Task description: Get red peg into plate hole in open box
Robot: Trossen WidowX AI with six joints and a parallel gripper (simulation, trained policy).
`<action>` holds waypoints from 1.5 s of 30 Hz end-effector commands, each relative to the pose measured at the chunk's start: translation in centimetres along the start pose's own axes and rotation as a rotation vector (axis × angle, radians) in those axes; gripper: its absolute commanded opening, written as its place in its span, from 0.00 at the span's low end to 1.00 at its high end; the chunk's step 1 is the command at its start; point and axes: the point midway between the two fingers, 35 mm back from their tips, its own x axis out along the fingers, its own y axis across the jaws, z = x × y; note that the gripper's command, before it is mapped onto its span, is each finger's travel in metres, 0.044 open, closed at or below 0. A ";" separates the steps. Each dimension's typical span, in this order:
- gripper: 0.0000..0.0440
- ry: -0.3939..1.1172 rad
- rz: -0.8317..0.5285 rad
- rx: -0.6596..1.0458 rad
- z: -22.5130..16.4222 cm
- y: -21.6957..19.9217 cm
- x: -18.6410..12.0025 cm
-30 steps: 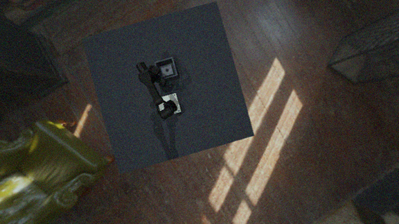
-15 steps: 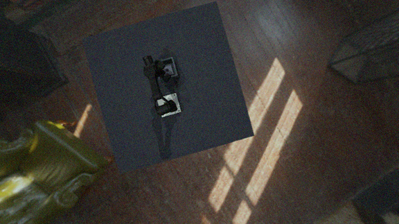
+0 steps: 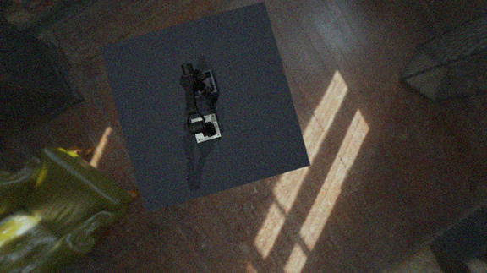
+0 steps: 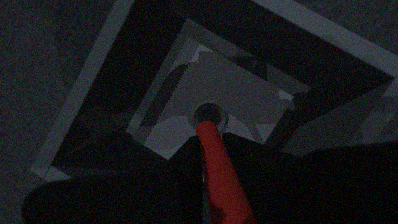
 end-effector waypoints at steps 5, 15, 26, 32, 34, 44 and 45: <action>0.00 0.035 -0.028 -0.006 0.2 -0.1 2.1; 0.33 0.072 -0.081 -0.060 0.5 -0.6 3.8; 0.29 0.075 -0.084 -0.106 2.6 1.2 3.9; 0.27 0.090 -0.089 -0.126 3.7 1.8 4.1; 0.26 0.095 -0.092 -0.131 4.0 1.9 4.2; 0.22 0.128 -0.113 -0.148 5.6 2.0 4.8; 0.21 0.132 -0.115 -0.149 5.8 2.0 4.9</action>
